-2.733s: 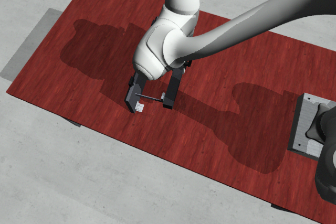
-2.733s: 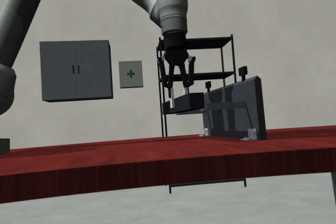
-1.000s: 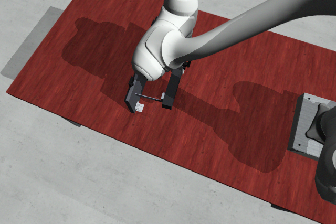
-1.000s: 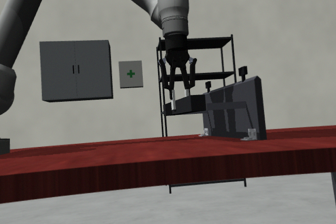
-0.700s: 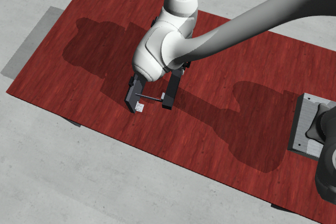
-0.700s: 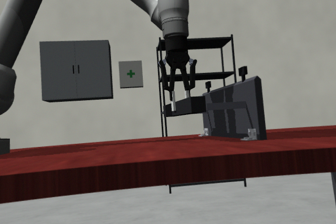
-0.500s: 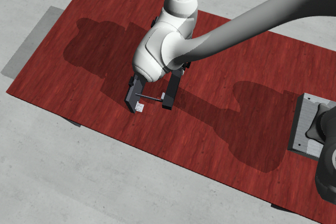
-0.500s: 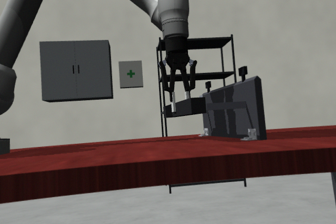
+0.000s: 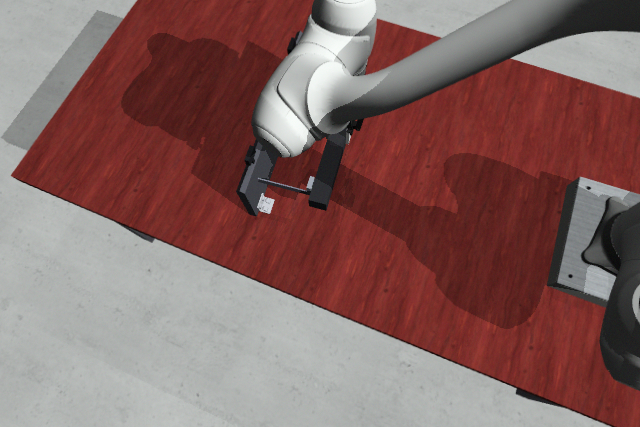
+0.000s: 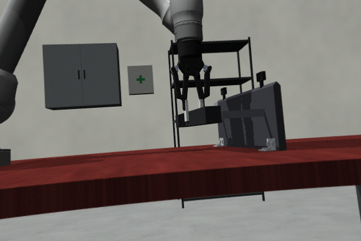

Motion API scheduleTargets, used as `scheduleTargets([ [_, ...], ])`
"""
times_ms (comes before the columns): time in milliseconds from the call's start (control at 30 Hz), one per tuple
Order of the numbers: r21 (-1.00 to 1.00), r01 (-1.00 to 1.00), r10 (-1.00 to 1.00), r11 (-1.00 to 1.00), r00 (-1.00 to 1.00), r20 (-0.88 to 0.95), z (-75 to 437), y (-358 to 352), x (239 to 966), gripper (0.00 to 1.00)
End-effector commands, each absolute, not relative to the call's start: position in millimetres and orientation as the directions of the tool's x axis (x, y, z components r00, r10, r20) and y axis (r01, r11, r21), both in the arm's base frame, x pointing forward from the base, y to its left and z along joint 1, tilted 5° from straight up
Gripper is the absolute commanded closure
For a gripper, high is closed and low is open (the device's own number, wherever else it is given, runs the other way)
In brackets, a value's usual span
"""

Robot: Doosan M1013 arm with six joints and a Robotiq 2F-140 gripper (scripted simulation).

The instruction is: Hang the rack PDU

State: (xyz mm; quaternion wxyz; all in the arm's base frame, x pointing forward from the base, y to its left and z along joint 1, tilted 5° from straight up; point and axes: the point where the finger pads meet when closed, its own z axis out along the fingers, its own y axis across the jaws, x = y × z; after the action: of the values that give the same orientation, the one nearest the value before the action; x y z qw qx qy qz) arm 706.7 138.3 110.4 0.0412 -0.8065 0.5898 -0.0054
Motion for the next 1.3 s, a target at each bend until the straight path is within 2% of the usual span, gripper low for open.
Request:
scheduleTargets([
  [0,-0.073,-0.951,-0.952,-0.301,0.304,-0.040,110.5,138.3,706.7,1.00],
  [433,-0.073,-0.951,-0.952,-0.301,0.304,-0.040,110.5,138.3,706.7,1.00],
  [467,-0.073,-0.951,-0.952,-0.301,0.304,-0.040,110.5,138.3,706.7,0.00],
  [1267,-0.073,-0.951,-0.952,-0.301,0.304,-0.040,110.5,138.3,706.7,0.00],
])
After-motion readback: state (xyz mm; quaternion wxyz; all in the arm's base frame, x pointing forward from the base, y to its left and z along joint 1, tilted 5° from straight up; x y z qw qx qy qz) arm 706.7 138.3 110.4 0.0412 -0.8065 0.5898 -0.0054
